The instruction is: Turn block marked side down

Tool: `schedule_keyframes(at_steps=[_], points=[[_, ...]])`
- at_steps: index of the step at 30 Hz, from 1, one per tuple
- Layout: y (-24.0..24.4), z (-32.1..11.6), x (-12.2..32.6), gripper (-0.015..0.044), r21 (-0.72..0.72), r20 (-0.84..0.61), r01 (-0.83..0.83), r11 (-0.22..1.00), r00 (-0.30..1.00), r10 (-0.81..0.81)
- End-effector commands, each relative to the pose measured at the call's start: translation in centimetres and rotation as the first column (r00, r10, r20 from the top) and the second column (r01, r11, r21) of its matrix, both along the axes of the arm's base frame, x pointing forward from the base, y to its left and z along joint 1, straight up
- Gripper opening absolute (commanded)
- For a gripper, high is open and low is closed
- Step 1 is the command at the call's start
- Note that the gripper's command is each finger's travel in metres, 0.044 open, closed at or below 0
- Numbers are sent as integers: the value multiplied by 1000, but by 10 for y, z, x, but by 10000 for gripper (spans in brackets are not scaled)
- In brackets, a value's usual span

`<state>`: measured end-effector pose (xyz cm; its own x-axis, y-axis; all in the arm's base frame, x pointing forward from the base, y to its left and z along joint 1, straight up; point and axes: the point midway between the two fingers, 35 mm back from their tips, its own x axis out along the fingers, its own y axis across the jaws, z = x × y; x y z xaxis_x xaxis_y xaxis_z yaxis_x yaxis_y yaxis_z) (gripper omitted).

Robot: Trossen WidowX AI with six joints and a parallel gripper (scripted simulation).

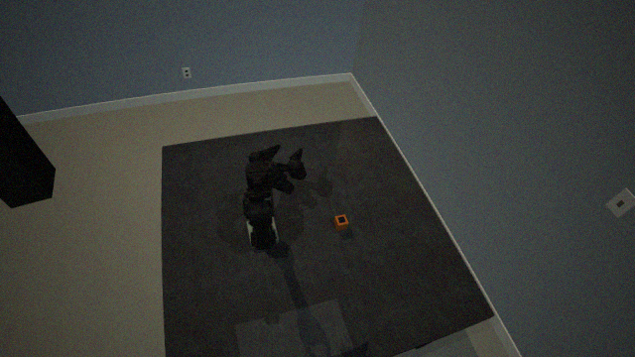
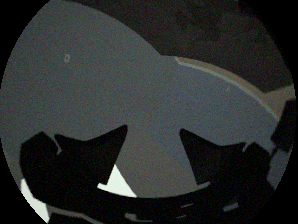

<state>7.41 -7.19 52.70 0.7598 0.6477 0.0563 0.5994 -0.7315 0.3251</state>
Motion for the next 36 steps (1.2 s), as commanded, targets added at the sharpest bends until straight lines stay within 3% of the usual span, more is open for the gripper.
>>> schedule_keyframes(at_steps=[1,5,10,18,25,31,36], points=[[2,0,0,426,-15,6,5,1000,1000,-5],[49,0,6,440,-311,124,106,945,990,-71],[106,-15,35,440,-668,237,212,713,969,-66],[153,-60,98,440,-938,207,188,291,978,35],[152,-121,175,440,-990,9,27,-139,991,131],[130,-175,223,440,-918,-204,-116,-379,958,202],[90,-239,260,440,-789,-454,-229,-570,843,290]])
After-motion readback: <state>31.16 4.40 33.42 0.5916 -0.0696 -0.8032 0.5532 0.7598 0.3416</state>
